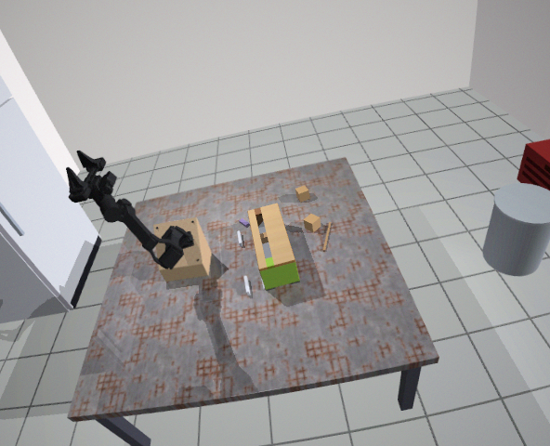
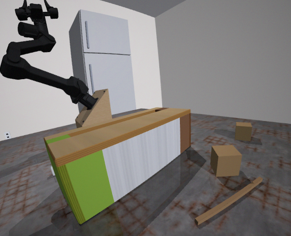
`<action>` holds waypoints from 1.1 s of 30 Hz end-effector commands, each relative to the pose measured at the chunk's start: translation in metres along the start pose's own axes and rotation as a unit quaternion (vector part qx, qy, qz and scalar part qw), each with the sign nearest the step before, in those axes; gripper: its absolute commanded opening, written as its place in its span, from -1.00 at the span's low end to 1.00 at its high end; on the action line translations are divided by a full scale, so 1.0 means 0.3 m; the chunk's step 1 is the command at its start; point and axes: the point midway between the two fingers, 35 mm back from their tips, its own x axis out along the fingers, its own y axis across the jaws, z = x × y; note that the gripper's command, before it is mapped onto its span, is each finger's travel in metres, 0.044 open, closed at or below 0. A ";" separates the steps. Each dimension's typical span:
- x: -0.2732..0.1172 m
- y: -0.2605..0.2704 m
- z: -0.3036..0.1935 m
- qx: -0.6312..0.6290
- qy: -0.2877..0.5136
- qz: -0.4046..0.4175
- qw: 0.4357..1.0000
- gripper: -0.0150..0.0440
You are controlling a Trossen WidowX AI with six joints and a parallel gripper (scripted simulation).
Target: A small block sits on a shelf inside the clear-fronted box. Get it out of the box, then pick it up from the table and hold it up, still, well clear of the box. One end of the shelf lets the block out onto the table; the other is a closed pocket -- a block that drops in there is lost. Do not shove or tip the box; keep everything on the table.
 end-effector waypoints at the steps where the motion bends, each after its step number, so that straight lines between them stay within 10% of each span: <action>1: 0.002 -0.007 0.001 -0.003 0.000 -0.003 1.000 0.86; 19: -0.014 -0.670 0.384 -0.202 -0.058 -0.313 0.926 0.86; 33: -0.421 -0.994 0.973 -0.226 -0.212 -0.588 0.747 0.86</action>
